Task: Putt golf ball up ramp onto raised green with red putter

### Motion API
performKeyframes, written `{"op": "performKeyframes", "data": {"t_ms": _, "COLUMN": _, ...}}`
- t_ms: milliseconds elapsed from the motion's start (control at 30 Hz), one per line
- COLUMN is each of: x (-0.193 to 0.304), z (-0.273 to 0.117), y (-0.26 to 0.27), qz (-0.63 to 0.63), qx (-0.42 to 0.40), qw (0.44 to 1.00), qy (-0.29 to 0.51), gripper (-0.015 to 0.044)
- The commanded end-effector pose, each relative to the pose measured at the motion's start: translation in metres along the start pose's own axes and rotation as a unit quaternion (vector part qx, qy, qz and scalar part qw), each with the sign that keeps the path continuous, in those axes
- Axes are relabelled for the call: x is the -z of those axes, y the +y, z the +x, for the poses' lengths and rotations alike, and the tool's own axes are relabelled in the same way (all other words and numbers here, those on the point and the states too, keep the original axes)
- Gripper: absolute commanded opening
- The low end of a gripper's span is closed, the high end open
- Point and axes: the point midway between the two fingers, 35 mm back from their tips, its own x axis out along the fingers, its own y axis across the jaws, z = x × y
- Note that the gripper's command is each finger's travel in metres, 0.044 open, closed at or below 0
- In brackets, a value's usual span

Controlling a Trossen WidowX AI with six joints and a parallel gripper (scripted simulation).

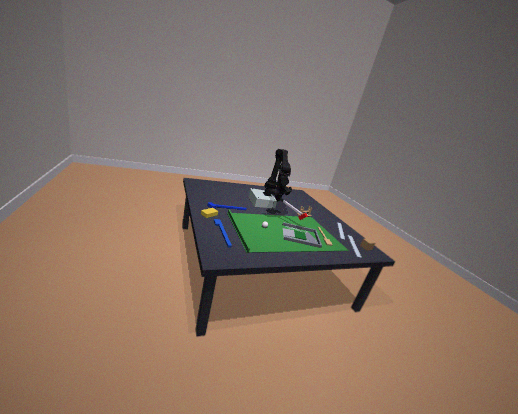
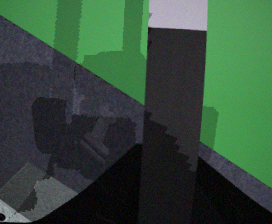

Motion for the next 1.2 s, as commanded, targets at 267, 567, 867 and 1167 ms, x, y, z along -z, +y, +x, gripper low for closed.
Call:
{"op": "performKeyframes", "data": {"t_ms": 267, "x": 0.04, "z": -0.012, "y": -0.04, "qz": 0.205, "qx": 0.022, "qw": 0.978, "qy": 0.015, "gripper": 0.0}}
{"op": "performKeyframes", "data": {"t_ms": 567, "x": 0.077, "z": -0.021, "y": -0.062, "qz": 0.357, "qx": 0.037, "qw": 0.933, "qy": 0.025, "gripper": 0.0}}
{"op": "performKeyframes", "data": {"t_ms": 867, "x": 0.102, "z": -0.027, "y": -0.072, "qz": 0.445, "qx": 0.045, "qw": 0.894, "qy": 0.031, "gripper": 0.0}}
{"op": "performKeyframes", "data": {"t_ms": 1167, "x": 0.103, "z": -0.003, "y": -0.074, "qz": 0.445, "qx": 0.045, "qw": 0.894, "qy": 0.031, "gripper": 0.0}}
